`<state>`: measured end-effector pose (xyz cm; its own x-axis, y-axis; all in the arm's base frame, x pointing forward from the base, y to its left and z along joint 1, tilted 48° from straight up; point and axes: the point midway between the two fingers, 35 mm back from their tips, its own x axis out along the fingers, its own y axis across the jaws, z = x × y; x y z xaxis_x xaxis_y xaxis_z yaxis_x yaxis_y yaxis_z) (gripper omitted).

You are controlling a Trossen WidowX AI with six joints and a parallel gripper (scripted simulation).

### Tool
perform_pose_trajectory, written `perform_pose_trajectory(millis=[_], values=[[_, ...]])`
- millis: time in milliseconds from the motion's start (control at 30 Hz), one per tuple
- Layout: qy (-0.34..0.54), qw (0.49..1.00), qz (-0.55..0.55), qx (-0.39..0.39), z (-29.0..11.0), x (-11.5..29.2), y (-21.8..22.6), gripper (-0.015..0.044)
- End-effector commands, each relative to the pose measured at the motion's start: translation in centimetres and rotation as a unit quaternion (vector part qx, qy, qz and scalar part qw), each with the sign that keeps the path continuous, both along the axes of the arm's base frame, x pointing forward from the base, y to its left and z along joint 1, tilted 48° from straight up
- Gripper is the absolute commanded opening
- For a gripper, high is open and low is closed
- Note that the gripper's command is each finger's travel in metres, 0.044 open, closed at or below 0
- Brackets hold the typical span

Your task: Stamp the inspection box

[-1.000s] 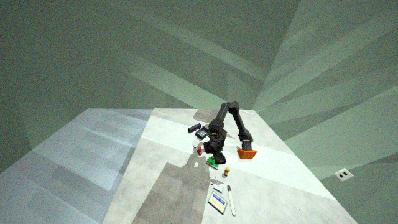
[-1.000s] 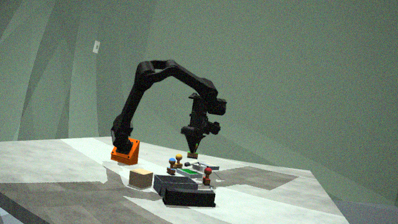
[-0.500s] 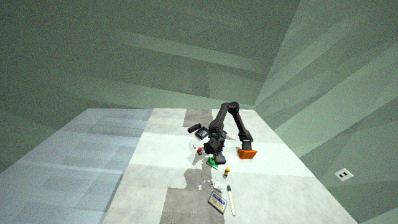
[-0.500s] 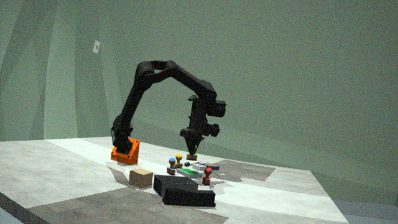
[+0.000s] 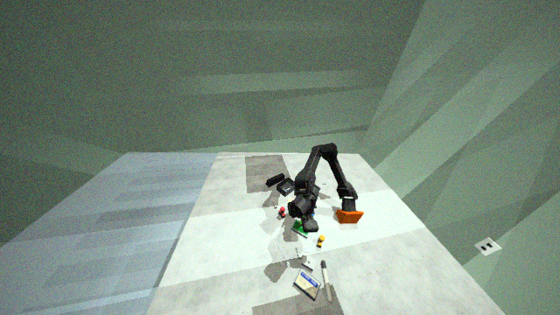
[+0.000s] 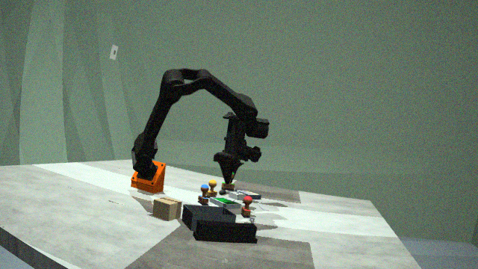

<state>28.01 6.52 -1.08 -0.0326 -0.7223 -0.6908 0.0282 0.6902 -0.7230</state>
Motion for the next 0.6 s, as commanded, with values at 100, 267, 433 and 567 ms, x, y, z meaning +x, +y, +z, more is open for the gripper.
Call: perform_pose_trajectory(millis=[100,267,433,567], values=[[0.002,1.000,0.003,-0.002,-0.38,-0.07,-0.48,0.0000],[0.002,1.000,0.003,-0.003,-0.61,-0.07,-0.72,0.0000],[0.002,1.000,0.003,-0.003,-0.83,-0.09,-0.97,0.0000],[0.002,1.000,0.003,-0.003,-1.01,-0.10,-1.17,0.0000]])
